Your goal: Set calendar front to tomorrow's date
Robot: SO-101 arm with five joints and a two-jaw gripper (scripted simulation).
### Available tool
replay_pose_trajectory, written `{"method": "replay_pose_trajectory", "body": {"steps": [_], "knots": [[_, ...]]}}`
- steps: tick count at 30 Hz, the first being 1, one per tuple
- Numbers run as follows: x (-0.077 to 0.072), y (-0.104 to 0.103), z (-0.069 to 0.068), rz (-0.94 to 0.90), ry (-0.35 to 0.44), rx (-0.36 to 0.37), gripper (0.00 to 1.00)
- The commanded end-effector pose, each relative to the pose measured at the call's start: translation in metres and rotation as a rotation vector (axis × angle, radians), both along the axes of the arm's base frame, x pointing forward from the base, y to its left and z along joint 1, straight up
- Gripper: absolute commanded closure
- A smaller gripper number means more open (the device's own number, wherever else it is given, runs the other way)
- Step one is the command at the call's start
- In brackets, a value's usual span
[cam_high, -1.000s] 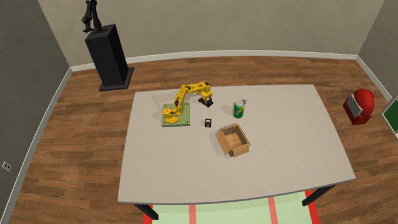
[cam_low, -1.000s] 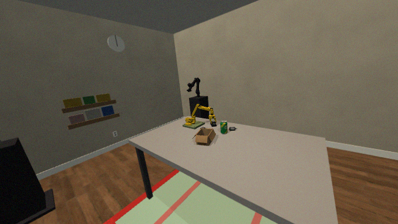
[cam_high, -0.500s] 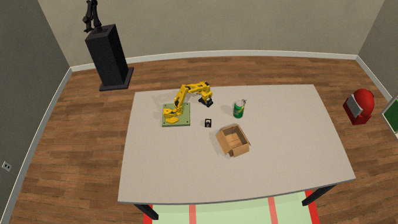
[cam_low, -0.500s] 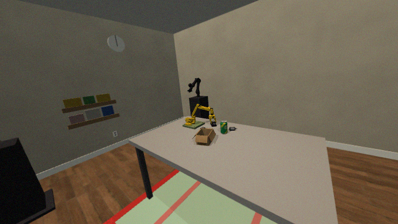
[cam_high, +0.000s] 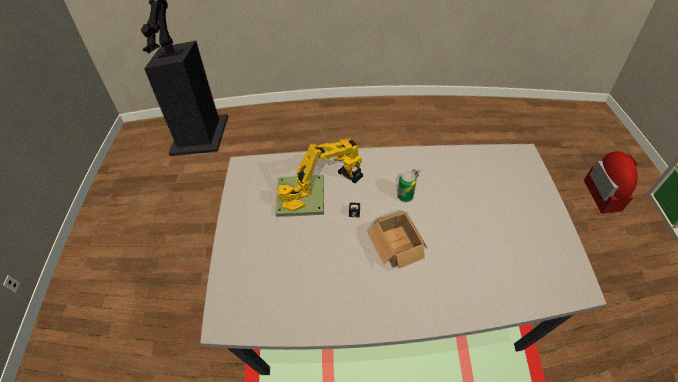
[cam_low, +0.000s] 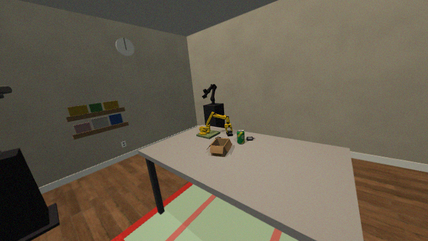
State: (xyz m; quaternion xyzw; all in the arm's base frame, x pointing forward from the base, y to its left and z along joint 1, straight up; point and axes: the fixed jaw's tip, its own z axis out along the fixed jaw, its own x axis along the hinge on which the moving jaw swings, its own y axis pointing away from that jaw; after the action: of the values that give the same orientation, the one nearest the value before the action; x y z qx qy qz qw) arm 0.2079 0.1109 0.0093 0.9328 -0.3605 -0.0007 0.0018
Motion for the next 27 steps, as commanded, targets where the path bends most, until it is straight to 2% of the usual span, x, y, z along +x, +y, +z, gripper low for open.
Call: {"method": "replay_pose_trajectory", "body": {"steps": [1, 7, 27], "knots": [[-0.0029, 0.0010, -0.0029, 0.010, 0.019, -0.009, 0.97], [-0.0029, 0.0010, -0.0029, 0.010, 0.019, -0.009, 1.00], [-0.0029, 0.0011, 0.0001, 0.010, 0.019, -0.009, 1.00]]}}
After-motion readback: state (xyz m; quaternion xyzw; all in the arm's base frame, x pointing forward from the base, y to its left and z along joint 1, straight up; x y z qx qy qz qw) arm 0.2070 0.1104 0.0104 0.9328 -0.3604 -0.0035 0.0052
